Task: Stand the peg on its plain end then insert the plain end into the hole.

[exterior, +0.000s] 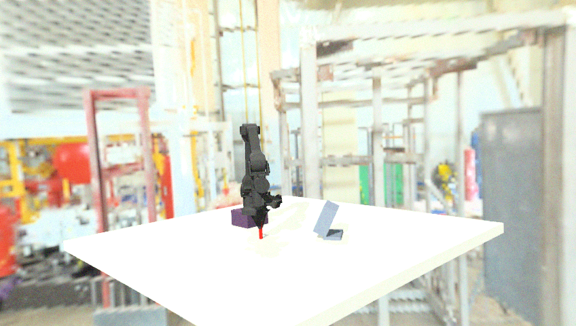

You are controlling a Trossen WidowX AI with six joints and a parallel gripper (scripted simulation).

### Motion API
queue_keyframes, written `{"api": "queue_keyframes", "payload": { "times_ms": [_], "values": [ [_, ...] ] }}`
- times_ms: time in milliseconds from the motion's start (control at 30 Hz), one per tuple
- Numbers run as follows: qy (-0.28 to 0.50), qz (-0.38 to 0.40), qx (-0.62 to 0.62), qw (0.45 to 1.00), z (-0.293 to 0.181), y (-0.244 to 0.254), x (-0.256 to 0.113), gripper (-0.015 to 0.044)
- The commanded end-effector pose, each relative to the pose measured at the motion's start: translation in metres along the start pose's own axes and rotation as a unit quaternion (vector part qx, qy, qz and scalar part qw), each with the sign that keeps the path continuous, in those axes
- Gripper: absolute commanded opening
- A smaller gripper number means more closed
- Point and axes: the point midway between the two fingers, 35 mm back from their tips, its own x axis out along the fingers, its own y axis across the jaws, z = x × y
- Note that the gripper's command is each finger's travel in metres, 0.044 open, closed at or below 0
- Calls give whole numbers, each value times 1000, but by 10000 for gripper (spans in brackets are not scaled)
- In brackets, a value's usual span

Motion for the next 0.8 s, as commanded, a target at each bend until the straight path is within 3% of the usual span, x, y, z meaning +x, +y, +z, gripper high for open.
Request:
{"api": "queue_keyframes", "payload": {
  "times_ms": [0,500,767],
  "values": [
    [0,-1,0,1000,1,-1,-7,0],
    [1,-2,0,1000,3,-2,-73,0],
    [-11,-1,7,1000,6,-1,-77,0]
  ]
}}
